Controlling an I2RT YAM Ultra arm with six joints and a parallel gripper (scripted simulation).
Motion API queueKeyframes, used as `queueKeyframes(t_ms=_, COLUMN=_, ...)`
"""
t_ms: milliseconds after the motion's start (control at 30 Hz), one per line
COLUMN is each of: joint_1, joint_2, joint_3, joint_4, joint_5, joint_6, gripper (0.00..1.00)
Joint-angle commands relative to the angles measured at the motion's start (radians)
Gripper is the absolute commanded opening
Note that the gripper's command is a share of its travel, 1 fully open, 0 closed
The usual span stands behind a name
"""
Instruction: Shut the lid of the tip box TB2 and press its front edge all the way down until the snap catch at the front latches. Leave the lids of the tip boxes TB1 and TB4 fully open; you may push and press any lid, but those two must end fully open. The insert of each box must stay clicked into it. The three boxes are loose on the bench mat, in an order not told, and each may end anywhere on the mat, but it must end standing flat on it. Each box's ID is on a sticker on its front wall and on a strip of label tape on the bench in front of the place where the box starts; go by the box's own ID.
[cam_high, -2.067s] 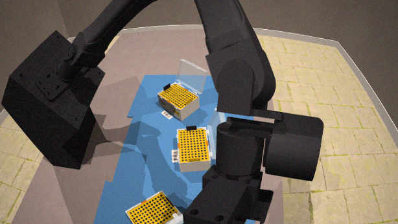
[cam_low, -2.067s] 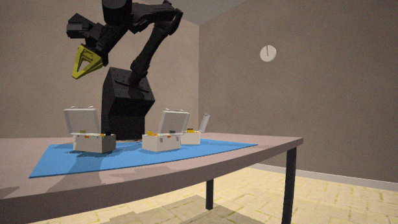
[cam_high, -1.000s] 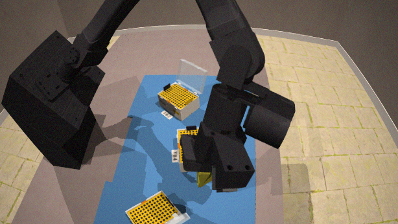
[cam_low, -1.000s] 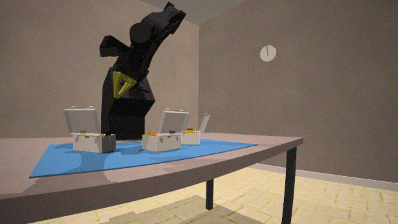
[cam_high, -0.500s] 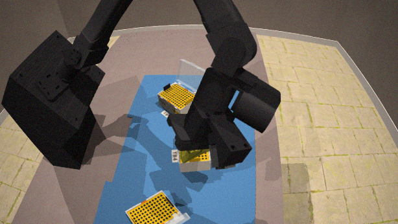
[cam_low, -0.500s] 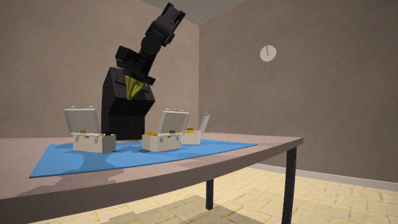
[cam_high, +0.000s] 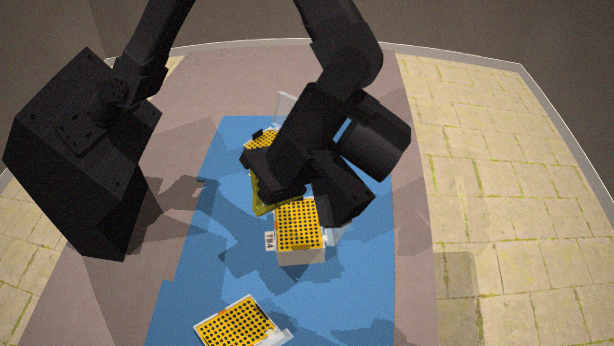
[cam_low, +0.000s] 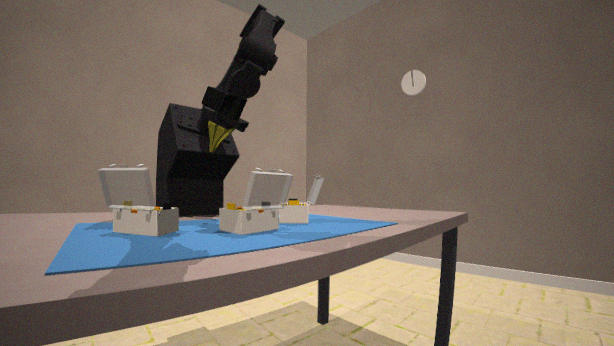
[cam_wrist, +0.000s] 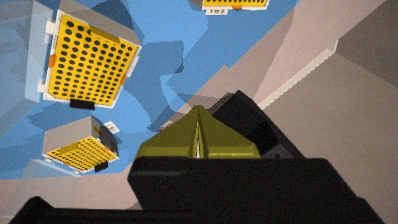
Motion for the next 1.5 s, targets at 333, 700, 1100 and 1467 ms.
queueKeyframes(t_ms=333, joint_1=0.096, joint_2=-0.076, joint_3=-0.05, joint_4=-0.161, joint_5=0.049, joint_6=-0.27, gripper=0.0)
queueKeyframes(t_ms=700, joint_1=0.19, joint_2=-0.139, joint_3=-0.109, joint_4=-0.277, joint_5=0.079, joint_6=-0.457, gripper=0.0)
queueKeyframes(t_ms=1100, joint_1=0.428, joint_2=-0.063, joint_3=-0.063, joint_4=-0.148, joint_5=0.228, joint_6=-0.173, gripper=0.0)
queueKeyframes(t_ms=1467, joint_1=0.587, joint_2=0.0, joint_3=-0.023, joint_4=-0.063, joint_5=0.323, joint_6=0.016, gripper=0.0)
